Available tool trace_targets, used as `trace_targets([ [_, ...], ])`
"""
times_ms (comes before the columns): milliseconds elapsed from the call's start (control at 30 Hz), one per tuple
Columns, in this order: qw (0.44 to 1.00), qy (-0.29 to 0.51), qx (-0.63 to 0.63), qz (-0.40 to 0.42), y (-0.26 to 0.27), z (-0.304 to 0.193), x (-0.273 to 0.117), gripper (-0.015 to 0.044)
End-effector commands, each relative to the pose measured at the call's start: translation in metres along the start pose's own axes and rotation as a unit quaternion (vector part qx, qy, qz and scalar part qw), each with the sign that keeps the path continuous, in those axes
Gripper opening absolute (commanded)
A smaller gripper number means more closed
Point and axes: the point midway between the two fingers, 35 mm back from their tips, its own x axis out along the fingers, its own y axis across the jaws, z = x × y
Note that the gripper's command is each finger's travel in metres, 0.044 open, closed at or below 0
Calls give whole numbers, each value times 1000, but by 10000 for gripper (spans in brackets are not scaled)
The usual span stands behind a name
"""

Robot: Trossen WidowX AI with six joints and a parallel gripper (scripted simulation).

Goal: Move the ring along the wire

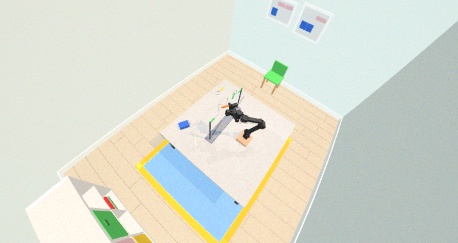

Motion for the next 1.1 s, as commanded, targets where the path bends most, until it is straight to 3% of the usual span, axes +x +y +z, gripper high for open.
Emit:
trace_targets([
  [0,1000,-5,-26,-14,-2,0,0,-150],
  [1067,977,-23,-187,-100,-13,2,1,-150],
])
